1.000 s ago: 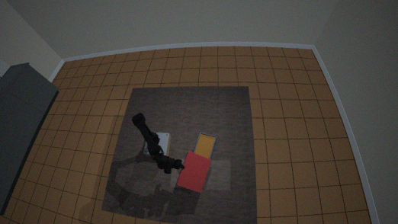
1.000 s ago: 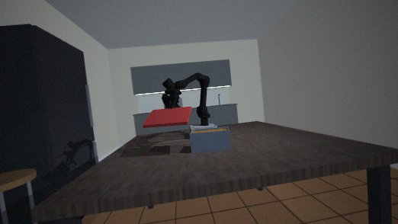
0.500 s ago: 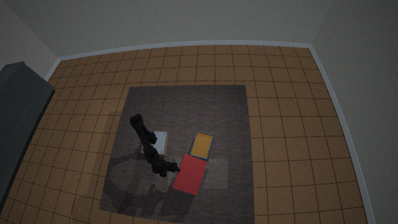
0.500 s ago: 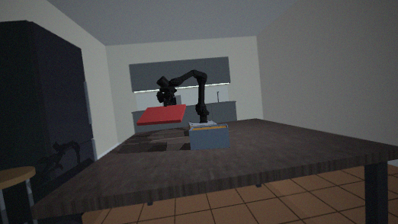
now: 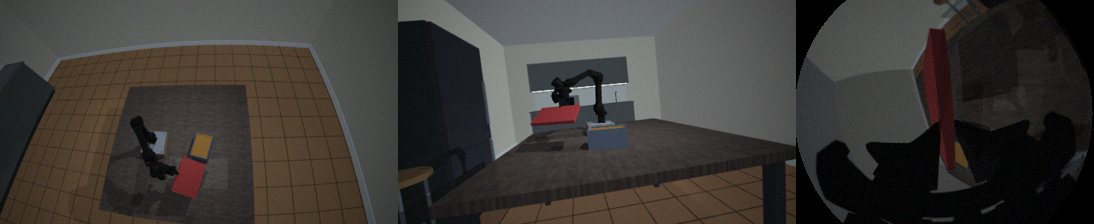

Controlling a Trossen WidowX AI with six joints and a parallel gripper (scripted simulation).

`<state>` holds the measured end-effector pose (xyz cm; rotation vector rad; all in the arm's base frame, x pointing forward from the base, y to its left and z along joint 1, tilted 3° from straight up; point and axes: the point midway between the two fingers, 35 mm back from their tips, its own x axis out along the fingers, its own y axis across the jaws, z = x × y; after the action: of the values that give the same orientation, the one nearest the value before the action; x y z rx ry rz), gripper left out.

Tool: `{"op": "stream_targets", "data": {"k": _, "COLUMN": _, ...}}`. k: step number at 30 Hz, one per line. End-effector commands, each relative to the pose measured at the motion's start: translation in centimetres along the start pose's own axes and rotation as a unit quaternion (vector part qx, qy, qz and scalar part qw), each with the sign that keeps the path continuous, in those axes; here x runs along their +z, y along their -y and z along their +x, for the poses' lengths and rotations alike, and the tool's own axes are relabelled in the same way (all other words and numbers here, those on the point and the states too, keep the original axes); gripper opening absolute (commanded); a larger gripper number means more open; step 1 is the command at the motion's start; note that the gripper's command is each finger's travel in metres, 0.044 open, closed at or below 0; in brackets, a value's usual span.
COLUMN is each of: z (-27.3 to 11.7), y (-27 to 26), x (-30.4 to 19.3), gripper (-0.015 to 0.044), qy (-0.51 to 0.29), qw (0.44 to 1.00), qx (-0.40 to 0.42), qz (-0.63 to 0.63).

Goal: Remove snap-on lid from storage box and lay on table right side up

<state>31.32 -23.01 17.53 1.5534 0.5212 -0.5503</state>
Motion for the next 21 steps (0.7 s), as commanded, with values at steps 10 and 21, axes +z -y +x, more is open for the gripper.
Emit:
{"op": "stream_targets", "data": {"k": 10, "z": 0.7, "y": 0.8, "x": -0.3, "gripper": 0.0000, "qy": -0.003, "qw": 1.000, "qx": 0.002, "qz": -0.001}}
{"op": "stream_targets", "data": {"k": 21, "z": 1.3, "y": 1.5, "x": -0.3, "gripper": 0.0000, "qy": -0.003, "qw": 1.000, "qx": 0.002, "qz": -0.001}}
